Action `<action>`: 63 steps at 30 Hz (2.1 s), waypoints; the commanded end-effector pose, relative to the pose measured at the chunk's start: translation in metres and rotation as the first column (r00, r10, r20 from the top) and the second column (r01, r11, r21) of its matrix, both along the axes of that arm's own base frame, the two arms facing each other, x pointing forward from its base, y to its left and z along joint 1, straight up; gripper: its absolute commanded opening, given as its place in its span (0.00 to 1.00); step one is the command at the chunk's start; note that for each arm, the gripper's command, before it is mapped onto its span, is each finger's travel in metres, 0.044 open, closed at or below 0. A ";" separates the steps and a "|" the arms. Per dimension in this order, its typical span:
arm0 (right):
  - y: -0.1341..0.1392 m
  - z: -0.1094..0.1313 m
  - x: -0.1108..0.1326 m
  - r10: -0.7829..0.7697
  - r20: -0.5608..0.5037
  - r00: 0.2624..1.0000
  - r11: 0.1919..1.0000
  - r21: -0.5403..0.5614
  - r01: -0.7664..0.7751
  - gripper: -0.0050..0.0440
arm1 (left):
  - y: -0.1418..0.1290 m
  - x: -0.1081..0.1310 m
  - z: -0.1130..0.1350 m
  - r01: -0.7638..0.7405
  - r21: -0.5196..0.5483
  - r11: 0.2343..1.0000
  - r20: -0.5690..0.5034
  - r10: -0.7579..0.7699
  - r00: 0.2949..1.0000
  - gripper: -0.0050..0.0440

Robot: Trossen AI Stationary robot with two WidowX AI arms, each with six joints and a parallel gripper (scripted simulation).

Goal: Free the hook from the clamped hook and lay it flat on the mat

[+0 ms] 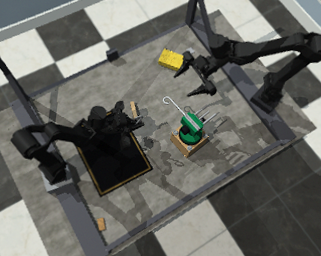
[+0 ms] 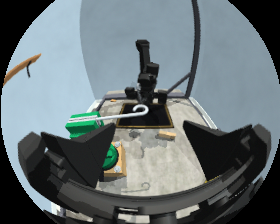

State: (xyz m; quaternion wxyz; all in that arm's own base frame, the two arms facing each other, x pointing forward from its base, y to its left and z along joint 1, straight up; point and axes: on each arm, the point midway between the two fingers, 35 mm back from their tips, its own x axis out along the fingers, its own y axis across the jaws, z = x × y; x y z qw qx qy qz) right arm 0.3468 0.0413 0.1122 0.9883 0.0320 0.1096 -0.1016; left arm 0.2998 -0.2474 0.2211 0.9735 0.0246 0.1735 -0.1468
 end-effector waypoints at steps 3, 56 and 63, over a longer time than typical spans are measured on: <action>0.004 0.002 -0.009 0.001 -0.004 1.000 1.000 0.017 -0.001 0.10 | 0.001 0.000 0.011 -0.002 -0.020 1.000 0.021 0.003 1.000 1.00; 0.007 -0.044 -0.090 -0.008 -0.200 0.980 1.000 0.013 0.011 0.10 | 0.001 0.000 0.011 -0.002 -0.020 1.000 0.021 0.003 1.000 1.00; 0.008 -0.048 -0.088 -0.008 -0.200 0.980 1.000 0.012 0.010 0.10 | 0.001 0.000 0.011 -0.002 -0.020 1.000 0.021 0.003 1.000 1.00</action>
